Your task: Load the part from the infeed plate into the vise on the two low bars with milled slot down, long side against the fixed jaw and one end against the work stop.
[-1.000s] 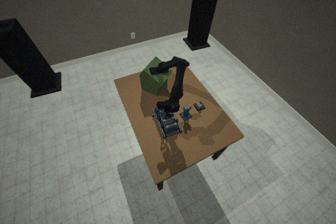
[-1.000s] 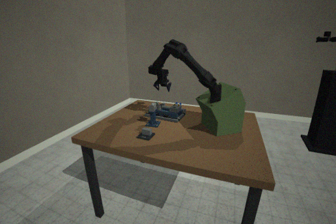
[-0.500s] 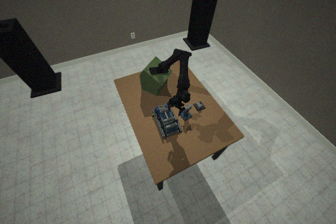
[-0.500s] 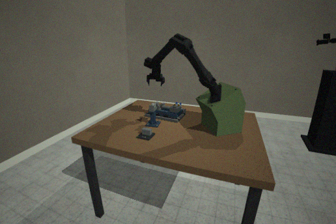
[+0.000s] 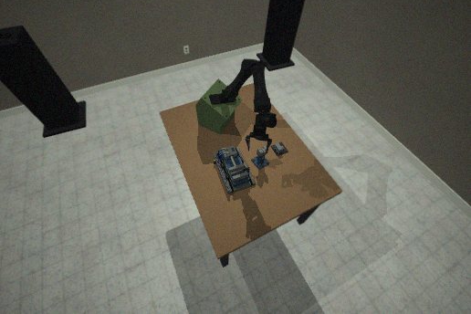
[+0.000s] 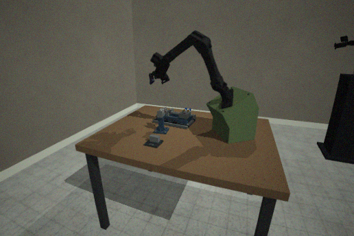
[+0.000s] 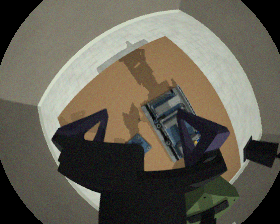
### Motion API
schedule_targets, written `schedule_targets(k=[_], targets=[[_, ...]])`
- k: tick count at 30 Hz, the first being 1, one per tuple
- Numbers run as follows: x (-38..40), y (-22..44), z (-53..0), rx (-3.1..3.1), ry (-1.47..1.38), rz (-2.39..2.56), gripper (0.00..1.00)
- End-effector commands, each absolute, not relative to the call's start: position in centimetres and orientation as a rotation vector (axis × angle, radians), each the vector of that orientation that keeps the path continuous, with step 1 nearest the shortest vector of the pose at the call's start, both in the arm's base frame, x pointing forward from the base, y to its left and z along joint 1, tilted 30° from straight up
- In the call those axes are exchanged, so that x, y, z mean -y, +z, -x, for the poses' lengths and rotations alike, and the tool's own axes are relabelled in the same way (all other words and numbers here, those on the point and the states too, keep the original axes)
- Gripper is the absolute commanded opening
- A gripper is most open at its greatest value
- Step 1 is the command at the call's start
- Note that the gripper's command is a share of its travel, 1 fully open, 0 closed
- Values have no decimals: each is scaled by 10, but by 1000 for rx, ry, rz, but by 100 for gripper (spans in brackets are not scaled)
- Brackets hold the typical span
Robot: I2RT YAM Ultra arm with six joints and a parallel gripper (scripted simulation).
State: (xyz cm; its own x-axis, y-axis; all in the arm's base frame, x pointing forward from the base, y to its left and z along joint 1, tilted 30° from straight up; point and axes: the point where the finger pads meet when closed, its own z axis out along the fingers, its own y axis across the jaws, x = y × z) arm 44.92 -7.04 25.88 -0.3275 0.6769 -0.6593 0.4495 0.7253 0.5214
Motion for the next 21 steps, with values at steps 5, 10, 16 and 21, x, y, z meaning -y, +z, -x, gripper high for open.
schedule_targets(k=[5,10,16,21], targets=[[59,310,-441,-1865,223,-581,100],[36,346,-424,-1780,161,-356,100],[16,378,-404,-1681,91,-174,100],[4,398,-388,-1603,39,-61,100]])
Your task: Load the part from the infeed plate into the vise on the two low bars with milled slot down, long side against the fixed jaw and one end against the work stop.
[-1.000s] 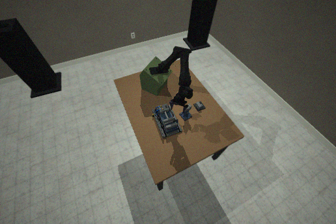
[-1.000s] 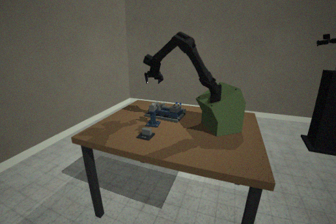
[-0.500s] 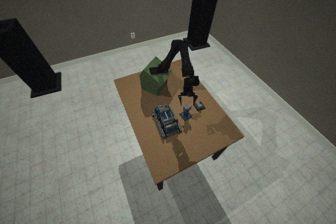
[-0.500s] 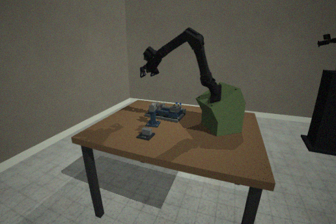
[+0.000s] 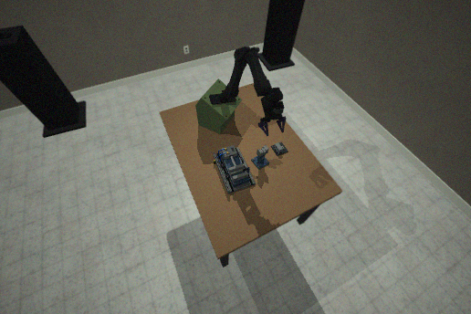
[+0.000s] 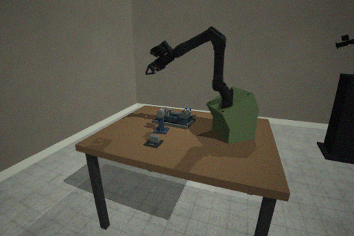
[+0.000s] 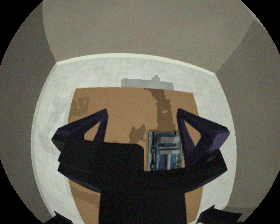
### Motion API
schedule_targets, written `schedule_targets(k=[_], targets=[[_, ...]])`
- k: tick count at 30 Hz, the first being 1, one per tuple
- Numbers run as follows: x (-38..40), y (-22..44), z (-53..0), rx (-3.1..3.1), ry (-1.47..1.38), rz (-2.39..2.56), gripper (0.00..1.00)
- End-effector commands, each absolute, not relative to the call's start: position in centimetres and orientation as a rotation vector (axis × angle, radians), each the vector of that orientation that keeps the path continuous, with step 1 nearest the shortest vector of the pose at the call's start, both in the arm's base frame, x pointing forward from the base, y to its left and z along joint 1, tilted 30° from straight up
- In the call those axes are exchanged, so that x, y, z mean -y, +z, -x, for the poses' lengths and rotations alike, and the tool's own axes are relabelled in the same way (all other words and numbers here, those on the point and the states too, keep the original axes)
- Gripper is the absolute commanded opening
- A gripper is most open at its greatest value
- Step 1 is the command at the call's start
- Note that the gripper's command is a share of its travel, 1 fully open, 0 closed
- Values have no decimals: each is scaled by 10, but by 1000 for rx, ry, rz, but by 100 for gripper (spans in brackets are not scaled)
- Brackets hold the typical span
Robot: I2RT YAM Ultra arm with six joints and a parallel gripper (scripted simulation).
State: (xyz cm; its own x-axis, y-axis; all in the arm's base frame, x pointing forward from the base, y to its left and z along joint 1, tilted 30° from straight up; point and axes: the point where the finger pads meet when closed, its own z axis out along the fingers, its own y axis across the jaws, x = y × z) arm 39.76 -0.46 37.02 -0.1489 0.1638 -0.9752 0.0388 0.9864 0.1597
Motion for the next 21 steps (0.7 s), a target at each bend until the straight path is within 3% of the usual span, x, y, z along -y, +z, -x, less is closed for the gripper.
schedule_targets(k=[1,21], targets=[[4,398,-388,-1603,39,-61,100],[-120,316,-414,-1926,-119,798,100]])
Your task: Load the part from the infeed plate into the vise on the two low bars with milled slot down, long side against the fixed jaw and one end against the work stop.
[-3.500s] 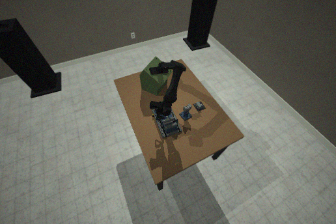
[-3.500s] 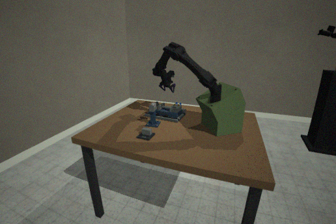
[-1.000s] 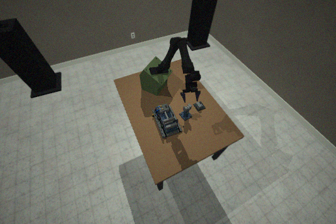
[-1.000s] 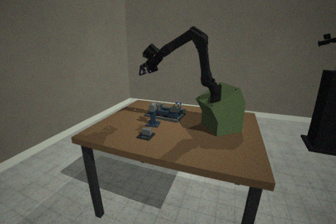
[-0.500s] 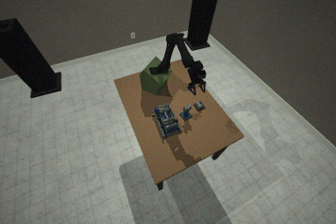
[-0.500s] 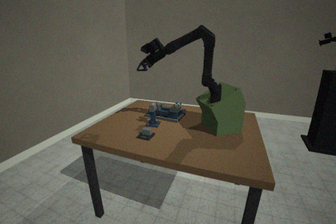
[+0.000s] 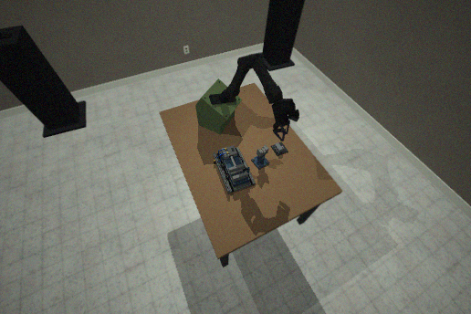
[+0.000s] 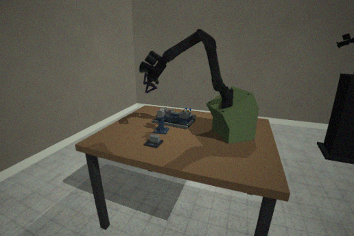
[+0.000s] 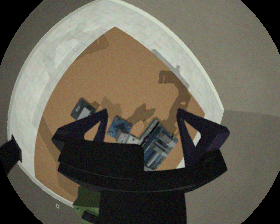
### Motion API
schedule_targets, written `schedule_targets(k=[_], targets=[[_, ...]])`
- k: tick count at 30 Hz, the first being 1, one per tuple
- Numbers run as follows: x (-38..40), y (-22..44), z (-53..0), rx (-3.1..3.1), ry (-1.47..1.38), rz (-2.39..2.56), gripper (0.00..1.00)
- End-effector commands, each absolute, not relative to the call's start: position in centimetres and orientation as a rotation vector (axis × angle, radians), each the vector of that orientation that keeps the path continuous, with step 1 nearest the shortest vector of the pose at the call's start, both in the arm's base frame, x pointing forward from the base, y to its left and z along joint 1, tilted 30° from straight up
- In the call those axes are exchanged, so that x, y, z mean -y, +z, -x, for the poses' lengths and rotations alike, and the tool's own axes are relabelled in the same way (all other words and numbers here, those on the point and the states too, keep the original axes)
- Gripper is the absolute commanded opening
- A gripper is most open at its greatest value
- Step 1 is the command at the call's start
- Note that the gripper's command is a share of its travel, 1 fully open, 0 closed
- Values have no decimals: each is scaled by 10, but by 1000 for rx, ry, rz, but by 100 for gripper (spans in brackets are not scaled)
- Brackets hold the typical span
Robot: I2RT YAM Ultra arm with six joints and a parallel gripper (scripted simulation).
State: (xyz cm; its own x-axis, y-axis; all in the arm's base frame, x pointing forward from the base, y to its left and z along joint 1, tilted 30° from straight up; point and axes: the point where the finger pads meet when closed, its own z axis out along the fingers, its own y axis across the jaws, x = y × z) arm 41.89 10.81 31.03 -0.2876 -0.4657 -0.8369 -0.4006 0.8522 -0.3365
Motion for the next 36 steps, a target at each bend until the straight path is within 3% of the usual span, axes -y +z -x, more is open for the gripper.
schedule_targets(k=[1,22,36], targets=[[-129,309,-413,-1937,-120,867,100],[-225,226,-364,-1868,-99,1798,100],[-224,236,-358,-1834,-111,1824,100]])
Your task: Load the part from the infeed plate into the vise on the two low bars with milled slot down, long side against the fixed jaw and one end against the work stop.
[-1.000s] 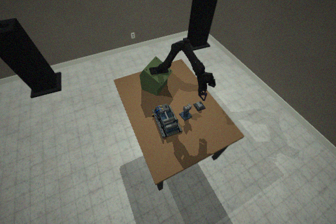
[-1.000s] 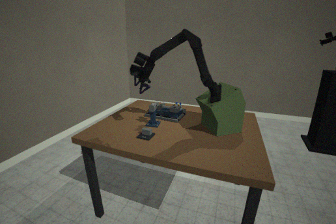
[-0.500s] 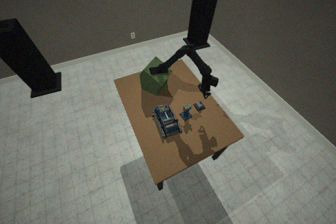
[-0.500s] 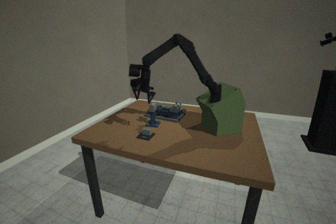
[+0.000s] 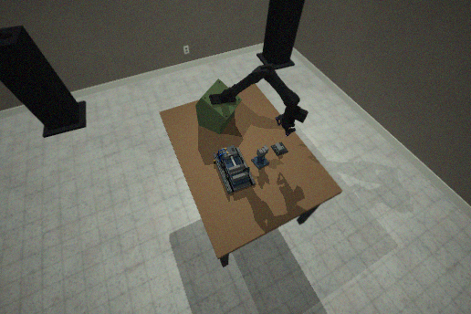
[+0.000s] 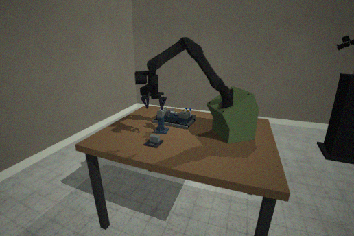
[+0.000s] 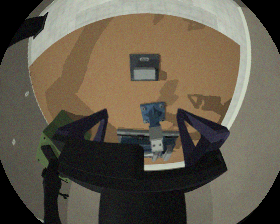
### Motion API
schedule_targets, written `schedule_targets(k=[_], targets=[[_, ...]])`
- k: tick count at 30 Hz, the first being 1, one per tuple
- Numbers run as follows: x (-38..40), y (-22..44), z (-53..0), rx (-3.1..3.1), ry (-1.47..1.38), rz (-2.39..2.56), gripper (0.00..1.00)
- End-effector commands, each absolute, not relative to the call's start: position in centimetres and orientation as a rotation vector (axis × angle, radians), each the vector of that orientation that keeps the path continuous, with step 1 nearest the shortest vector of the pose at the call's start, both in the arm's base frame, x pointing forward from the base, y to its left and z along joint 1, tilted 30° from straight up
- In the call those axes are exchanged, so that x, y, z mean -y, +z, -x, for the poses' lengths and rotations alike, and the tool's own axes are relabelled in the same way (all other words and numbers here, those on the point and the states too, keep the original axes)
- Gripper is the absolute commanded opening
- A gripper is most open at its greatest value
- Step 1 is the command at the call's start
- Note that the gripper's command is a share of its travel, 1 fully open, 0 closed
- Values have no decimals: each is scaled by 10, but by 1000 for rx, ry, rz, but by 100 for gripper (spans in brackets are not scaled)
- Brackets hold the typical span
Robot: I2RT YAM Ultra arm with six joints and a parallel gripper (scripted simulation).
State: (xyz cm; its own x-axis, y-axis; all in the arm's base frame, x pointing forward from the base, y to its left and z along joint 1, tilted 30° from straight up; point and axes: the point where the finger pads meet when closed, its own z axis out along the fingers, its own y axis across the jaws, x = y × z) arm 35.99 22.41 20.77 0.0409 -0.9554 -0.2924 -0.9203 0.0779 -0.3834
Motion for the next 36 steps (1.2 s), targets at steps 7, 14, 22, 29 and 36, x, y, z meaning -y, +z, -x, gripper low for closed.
schedule_targets(k=[7,14,22,29,36], targets=[[-224,236,-358,-1835,-110,1823,81],[-224,236,-358,-1836,-110,1822,81],[-224,236,-358,-1836,-110,1822,81],[-224,236,-358,-1836,-110,1822,81],[-224,236,-358,-1836,-110,1822,81]])
